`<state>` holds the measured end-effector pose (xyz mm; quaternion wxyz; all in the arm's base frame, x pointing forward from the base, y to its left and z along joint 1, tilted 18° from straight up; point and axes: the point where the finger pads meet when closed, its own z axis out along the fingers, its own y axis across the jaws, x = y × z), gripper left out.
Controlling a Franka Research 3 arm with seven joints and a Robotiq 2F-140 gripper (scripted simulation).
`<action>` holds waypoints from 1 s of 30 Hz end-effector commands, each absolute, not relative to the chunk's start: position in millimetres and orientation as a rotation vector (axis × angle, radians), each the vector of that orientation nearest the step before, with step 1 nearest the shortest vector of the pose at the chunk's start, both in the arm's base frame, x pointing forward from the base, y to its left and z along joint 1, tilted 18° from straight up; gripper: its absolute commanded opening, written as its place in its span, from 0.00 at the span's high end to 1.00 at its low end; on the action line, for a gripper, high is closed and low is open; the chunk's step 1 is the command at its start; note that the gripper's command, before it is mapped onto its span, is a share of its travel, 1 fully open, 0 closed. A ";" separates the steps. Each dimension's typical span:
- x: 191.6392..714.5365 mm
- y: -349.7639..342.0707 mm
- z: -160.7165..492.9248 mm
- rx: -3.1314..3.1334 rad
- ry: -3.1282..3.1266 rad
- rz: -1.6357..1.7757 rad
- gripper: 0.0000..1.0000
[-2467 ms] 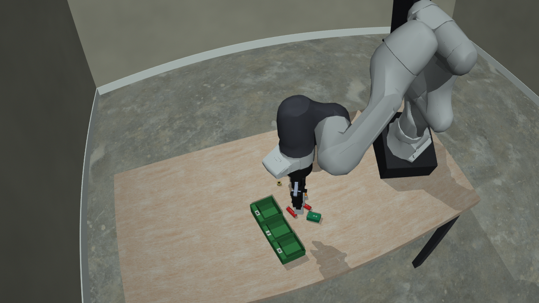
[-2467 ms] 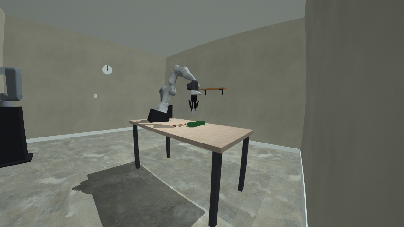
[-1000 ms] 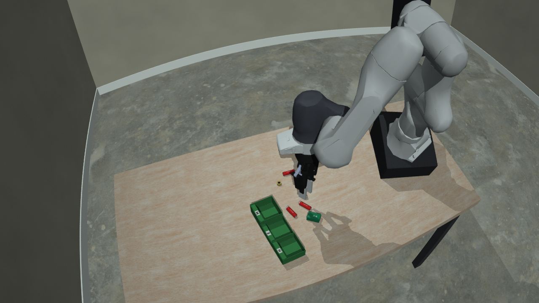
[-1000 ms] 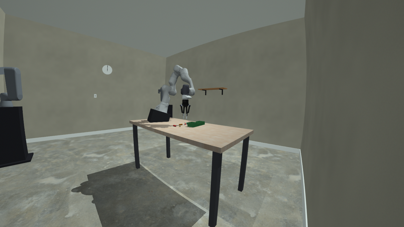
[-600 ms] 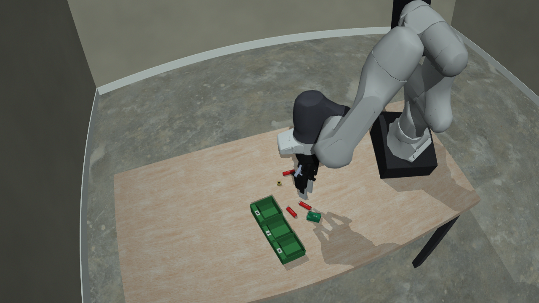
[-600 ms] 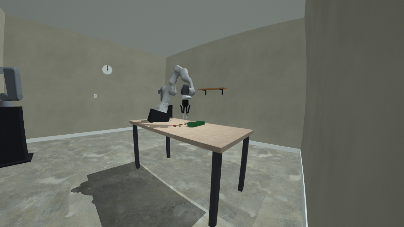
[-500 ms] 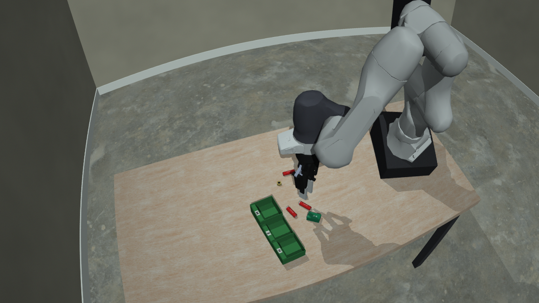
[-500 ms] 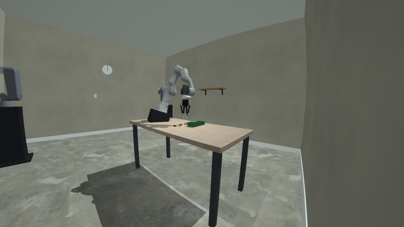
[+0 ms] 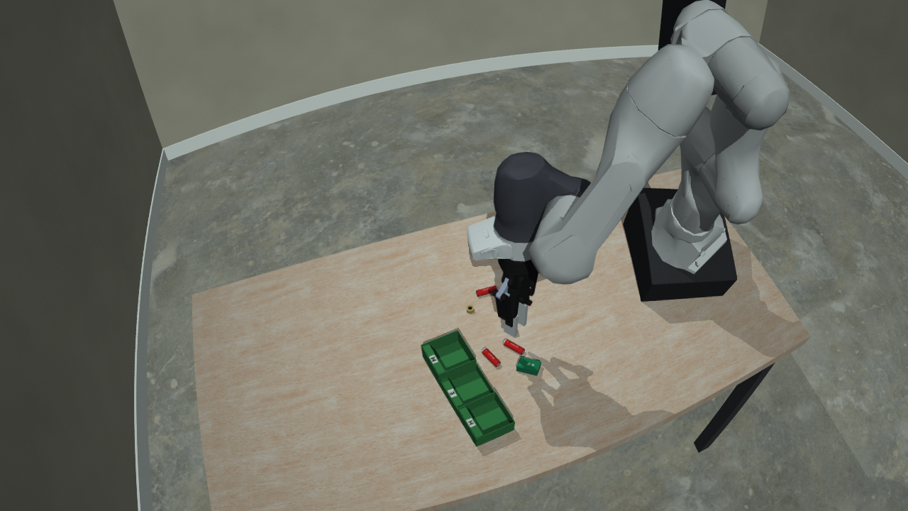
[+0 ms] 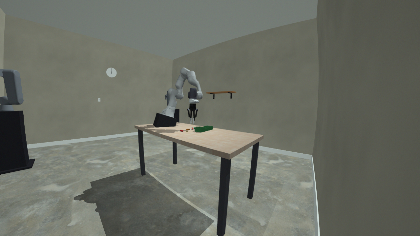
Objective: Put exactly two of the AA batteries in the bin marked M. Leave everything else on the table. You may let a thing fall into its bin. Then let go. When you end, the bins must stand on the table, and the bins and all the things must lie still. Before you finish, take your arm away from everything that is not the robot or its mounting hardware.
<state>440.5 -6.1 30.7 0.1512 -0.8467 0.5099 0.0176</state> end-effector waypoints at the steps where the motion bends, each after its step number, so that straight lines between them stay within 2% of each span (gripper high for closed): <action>1: 440.1 -5.2 30.8 -2.429 1.468 0.050 0.83; 18: 451.4 8.9 -26.6 -2.429 1.468 0.050 0.83; 30: 453.2 10.0 -34.0 -2.429 1.468 0.050 0.83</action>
